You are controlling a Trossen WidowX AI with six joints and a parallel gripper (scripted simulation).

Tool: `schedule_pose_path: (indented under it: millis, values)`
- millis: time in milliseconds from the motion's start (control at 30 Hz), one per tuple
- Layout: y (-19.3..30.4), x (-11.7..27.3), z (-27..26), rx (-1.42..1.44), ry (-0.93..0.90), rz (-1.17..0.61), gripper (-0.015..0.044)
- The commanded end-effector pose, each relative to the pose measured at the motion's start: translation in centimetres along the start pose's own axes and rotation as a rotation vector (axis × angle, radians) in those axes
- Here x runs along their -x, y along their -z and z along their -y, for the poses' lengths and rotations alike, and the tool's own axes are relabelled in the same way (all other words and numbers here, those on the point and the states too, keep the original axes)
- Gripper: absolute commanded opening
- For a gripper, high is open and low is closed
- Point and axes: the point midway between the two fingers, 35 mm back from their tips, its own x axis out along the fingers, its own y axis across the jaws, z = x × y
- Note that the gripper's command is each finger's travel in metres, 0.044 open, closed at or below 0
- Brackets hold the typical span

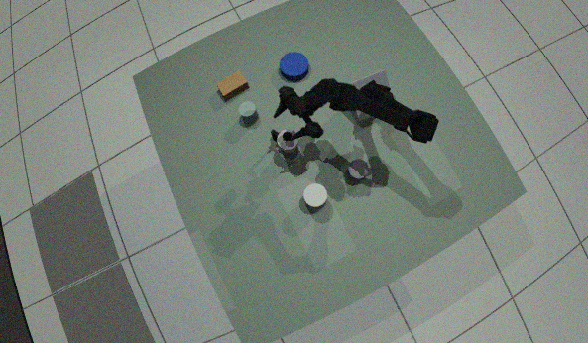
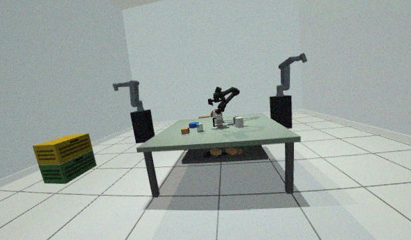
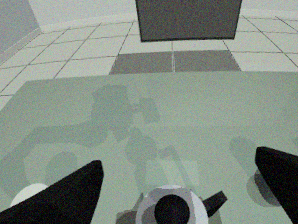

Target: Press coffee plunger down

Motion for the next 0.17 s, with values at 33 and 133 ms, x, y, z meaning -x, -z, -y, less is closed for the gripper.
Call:
schedule_pose_path:
  millis: [33,133]
  values:
    - [-0.47,0.76,-0.38,0.005,-0.006,0.001,0.044]
    - [-0.47,0.76,-0.38,0.005,-0.006,0.001,0.044]
